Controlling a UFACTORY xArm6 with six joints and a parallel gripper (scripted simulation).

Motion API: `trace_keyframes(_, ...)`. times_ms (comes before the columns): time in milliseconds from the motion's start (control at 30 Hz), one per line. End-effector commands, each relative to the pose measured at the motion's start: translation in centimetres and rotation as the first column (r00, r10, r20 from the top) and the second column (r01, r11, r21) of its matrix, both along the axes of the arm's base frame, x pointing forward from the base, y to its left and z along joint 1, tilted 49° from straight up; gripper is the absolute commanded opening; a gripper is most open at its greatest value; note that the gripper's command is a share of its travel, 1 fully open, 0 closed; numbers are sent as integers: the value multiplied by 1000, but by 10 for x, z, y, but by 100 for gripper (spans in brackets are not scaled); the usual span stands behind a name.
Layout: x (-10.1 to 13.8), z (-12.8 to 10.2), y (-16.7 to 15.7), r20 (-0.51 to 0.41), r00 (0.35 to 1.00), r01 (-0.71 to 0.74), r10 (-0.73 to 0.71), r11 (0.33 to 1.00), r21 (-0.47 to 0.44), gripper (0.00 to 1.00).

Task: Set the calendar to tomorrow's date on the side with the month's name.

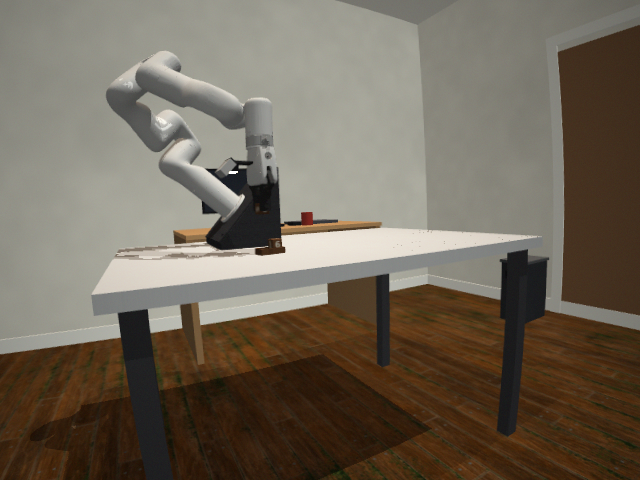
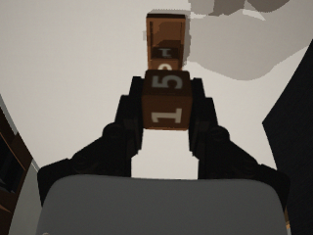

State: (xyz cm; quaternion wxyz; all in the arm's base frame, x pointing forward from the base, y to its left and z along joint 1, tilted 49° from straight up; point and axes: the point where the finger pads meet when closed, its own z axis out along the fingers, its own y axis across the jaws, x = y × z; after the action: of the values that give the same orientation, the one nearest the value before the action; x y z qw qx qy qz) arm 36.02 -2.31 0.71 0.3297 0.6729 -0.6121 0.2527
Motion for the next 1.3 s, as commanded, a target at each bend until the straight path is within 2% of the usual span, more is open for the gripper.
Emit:
trace_keyframes(0,1,-3,-3,3,1000,-1,1,1000,1,27)
trace_keyframes(733,-3,-40,-45,3,1000,-1,1,1000,1,27)
trace_keyframes(1267,-4,-43,-48,3,1000,-1,1,1000,1,27)
